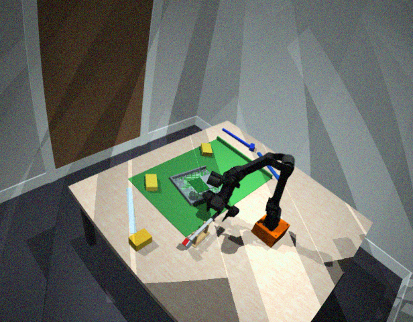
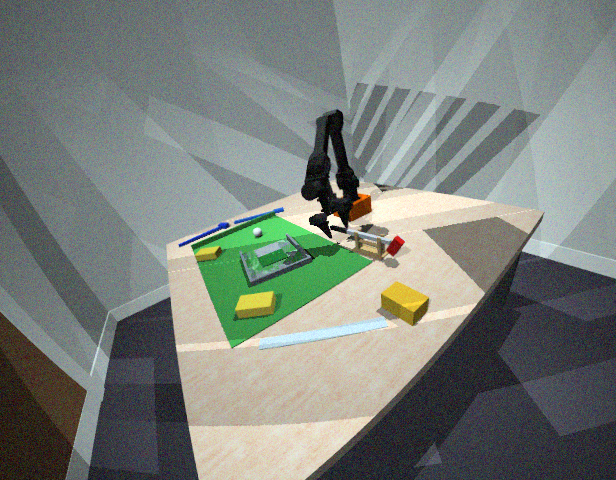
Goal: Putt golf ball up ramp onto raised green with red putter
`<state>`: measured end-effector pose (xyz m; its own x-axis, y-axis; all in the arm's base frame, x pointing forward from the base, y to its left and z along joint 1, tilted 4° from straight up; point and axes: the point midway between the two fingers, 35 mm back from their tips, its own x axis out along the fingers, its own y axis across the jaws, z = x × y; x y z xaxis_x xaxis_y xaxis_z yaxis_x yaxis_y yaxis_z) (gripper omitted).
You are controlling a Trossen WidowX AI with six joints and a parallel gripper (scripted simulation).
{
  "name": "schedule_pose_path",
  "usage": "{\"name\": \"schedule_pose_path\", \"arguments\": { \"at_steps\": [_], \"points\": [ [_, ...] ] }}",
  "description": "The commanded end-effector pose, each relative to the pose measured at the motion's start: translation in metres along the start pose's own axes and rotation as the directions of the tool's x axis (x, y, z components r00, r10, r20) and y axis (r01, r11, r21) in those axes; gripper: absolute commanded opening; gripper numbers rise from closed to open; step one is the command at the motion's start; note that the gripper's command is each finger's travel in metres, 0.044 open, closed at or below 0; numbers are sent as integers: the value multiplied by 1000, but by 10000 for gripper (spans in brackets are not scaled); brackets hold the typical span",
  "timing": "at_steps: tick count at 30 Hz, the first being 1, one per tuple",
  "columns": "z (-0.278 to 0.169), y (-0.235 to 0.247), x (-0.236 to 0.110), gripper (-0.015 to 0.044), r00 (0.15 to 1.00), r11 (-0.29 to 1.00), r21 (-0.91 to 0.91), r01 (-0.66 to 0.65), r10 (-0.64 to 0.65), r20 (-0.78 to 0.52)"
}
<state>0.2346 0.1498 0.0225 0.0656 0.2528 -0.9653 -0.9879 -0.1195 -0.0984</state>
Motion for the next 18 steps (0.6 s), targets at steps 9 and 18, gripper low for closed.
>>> {"name": "schedule_pose_path", "arguments": {
  "at_steps": [9, 18],
  "points": [
    [-7, 4, 18, 440, 1000, 1000, -2, -8, 8, -8],
    [-5, 1, 16, 282, 1000, 1000, 1, -4, 4, -2]
  ]
}}
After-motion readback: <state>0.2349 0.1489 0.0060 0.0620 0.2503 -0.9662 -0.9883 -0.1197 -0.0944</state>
